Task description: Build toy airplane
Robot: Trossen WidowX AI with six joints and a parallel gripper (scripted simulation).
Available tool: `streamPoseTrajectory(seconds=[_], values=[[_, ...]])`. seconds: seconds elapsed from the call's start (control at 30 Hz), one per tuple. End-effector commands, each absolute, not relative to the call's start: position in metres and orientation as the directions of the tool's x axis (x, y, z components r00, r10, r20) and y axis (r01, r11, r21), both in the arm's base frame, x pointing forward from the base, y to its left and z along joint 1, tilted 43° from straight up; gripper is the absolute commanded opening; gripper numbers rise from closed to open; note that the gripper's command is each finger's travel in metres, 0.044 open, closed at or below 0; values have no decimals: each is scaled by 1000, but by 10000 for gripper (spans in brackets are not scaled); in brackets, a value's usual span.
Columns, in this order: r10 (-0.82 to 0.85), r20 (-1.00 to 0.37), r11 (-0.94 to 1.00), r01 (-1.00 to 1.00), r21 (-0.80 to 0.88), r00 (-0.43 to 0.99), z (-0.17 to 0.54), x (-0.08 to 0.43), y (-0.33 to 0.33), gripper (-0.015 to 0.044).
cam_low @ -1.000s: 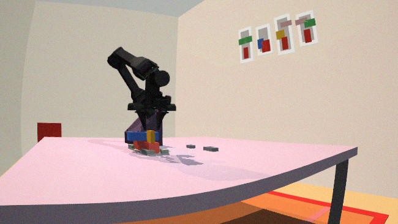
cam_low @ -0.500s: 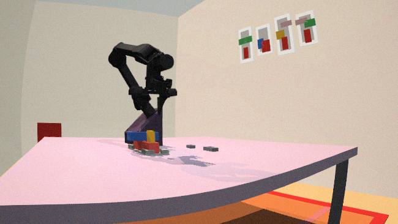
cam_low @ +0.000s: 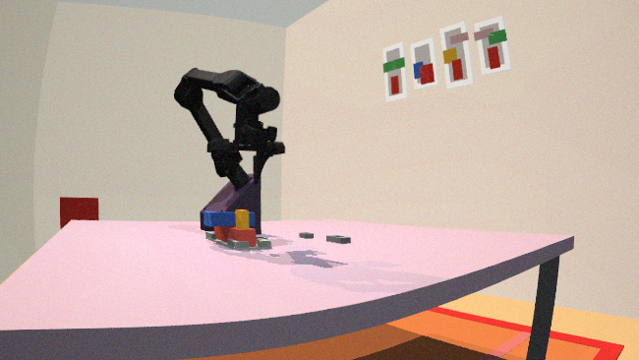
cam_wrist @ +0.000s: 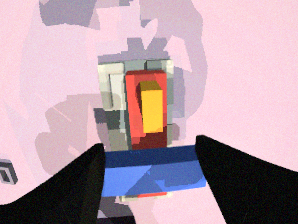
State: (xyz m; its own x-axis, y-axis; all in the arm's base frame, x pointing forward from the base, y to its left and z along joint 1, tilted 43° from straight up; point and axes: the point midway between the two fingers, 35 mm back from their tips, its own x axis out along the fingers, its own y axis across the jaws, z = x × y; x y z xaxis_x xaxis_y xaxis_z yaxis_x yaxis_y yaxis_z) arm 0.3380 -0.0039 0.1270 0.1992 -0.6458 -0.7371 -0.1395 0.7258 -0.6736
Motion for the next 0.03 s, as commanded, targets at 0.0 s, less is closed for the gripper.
streamPoseTrajectory(seconds=[0.0], values=[[-649,-734,724,-135,-677,198,127,338,-4,260]])
